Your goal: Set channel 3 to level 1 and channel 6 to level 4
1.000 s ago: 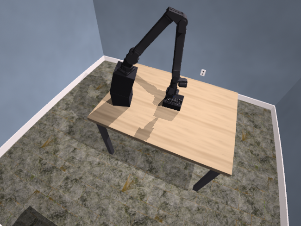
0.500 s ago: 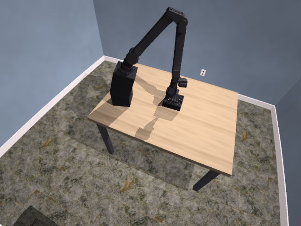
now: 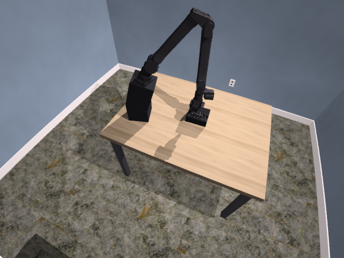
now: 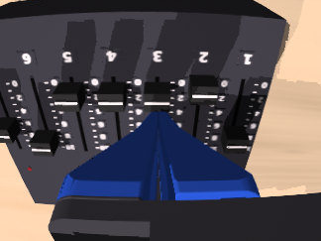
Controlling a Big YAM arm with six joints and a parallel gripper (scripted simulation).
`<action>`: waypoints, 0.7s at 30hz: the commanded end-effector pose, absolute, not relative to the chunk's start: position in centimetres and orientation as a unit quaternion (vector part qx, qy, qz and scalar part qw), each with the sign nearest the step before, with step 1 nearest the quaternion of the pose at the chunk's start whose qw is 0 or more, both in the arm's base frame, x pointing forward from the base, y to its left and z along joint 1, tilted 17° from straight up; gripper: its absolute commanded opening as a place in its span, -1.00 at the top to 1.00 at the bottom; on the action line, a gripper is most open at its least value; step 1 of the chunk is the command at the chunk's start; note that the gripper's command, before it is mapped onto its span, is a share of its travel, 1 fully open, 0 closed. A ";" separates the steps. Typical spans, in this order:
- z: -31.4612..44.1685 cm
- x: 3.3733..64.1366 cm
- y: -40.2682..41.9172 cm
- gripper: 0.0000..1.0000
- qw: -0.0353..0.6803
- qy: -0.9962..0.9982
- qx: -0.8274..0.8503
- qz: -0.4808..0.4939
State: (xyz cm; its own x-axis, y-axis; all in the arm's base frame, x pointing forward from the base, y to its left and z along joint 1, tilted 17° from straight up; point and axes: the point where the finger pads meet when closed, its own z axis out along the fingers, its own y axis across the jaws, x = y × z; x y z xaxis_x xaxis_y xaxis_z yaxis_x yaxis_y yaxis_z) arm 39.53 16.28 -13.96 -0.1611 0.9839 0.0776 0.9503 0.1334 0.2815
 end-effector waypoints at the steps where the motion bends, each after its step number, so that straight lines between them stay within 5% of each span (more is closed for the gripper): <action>1: -14.6 39.4 14.7 1.00 0.066 0.746 0.651 0.124; 21: -13.4 39.8 15.5 1.00 0.068 0.738 0.658 0.130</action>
